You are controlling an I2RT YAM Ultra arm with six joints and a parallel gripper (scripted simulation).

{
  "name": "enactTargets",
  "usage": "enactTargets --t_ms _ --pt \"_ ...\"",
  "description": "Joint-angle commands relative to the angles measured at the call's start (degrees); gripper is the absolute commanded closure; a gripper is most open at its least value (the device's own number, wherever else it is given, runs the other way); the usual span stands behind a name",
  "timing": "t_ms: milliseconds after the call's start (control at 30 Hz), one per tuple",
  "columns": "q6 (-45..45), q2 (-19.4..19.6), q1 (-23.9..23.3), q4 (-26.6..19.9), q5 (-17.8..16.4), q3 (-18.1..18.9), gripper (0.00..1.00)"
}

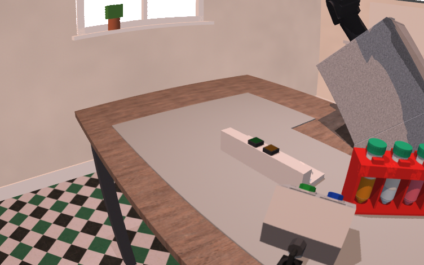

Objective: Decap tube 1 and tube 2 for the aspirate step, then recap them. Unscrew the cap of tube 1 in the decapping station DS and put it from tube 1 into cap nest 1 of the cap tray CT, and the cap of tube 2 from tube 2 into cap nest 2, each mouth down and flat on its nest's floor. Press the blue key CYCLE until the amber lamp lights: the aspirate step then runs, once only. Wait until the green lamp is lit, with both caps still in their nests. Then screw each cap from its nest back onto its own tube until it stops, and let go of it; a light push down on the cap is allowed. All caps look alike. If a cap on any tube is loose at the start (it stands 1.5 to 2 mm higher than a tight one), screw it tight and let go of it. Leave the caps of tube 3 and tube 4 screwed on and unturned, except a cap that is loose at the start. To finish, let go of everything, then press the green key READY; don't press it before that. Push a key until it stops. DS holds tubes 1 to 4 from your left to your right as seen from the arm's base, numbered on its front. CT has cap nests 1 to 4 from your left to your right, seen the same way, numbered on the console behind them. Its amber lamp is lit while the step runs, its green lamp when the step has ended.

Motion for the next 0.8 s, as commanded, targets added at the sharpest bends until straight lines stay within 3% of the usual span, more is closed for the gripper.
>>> enactTargets --t_ms 0,67,133,167,367,700,733,767 --pt "16.09 -0.40 0.38 -0.03 0.03 0.38 0.51" --pt "16.09 -0.40 0.38 -0.03 0.03 0.38 0.51" --pt "25.80 -0.39 0.40 -0.04 0.02 0.40 0.51" --pt "25.81 -0.38 0.41 -0.05 0.01 0.41 0.51" --pt "44.94 -0.32 0.45 -0.09 -0.01 0.50 0.51" --pt "45.06 -0.30 0.51 -0.14 -0.04 0.53 0.51" --pt "45.06 -0.30 0.51 -0.14 -0.04 0.53 1.00" --pt "45.06 -0.30 0.51 -0.14 -0.04 0.54 1.00"
